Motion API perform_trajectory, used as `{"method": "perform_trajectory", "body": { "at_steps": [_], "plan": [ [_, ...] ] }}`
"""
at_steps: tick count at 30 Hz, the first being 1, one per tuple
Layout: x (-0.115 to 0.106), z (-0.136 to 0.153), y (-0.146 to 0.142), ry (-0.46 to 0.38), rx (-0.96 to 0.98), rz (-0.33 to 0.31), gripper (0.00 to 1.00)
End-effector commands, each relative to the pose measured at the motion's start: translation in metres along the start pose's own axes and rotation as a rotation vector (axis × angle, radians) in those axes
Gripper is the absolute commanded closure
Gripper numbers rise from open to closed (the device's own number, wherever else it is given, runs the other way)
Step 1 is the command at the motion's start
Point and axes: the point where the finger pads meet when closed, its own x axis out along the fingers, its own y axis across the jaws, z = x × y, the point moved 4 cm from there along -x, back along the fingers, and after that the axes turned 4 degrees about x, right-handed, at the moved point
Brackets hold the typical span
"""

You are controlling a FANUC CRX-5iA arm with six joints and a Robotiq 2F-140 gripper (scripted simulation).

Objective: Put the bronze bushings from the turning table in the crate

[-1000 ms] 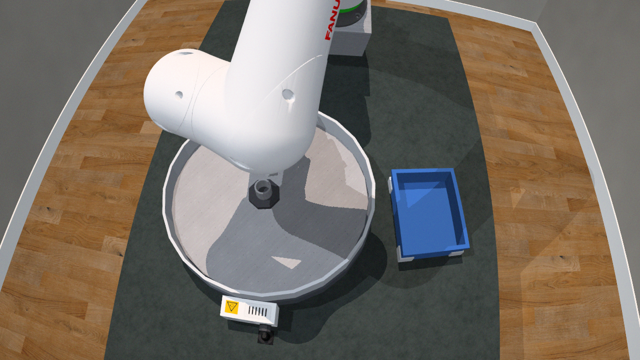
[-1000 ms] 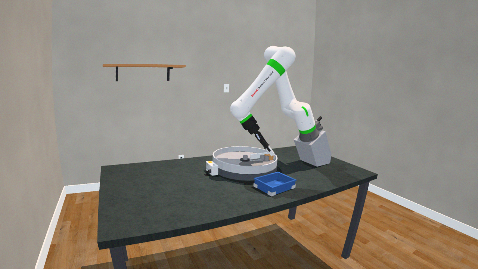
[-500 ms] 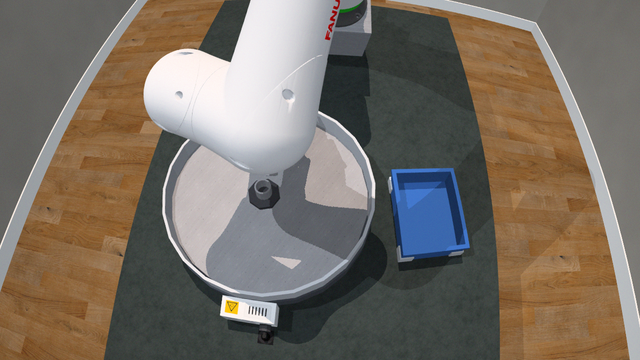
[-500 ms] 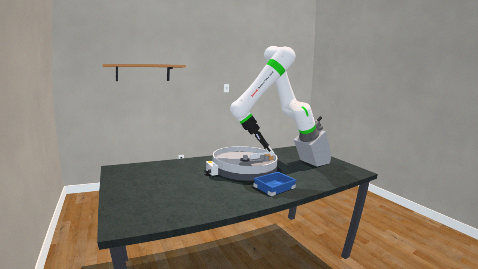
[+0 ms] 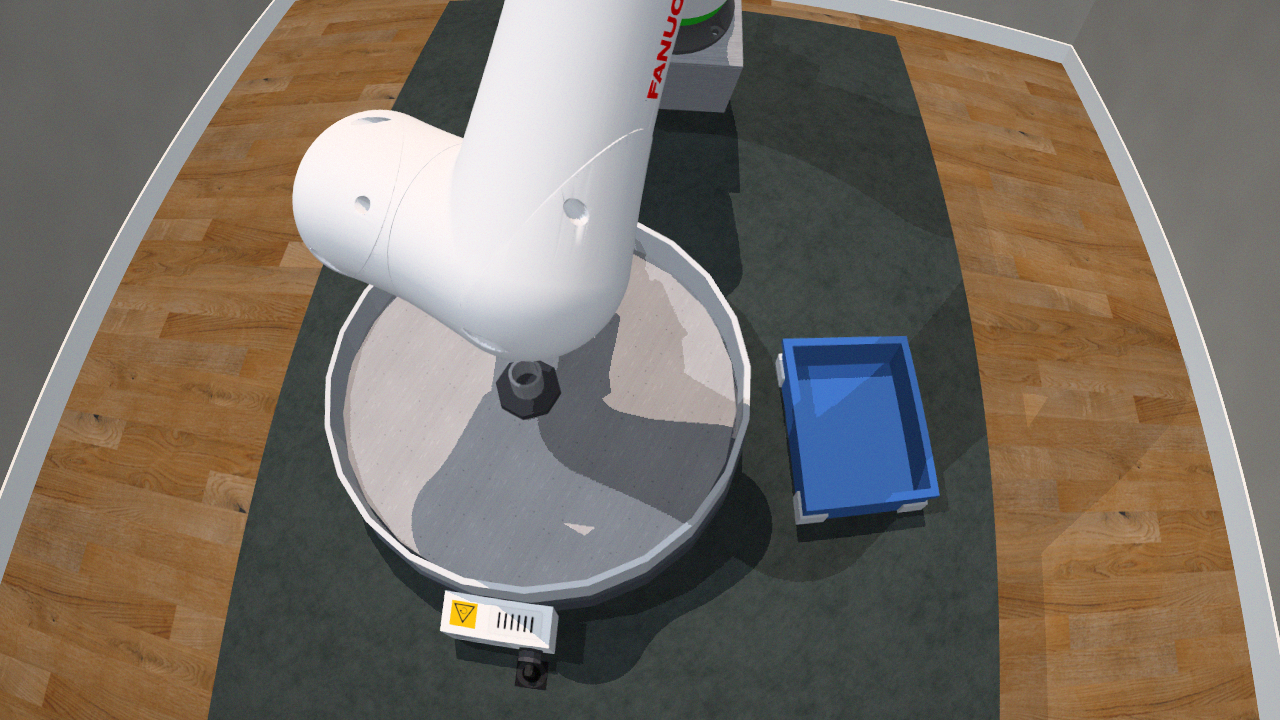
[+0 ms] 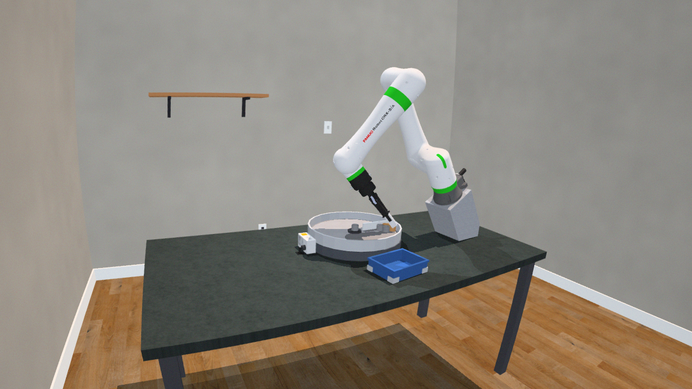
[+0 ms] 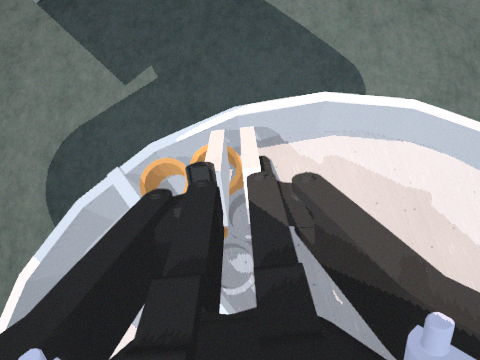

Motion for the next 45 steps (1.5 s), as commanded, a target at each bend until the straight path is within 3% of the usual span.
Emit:
{"method": "perform_trajectory", "body": {
  "at_steps": [1,32,33,45],
  "plan": [
    [0.0,0.0001,0.0,0.0,0.0,0.0,0.94],
    [0.0,0.0001,0.0,0.0,0.0,0.0,0.94],
    [0.0,0.0001,0.0,0.0,0.0,0.0,1.0],
    [0.0,0.0001,0.0,0.0,0.0,0.0,1.0]
  ]
}}
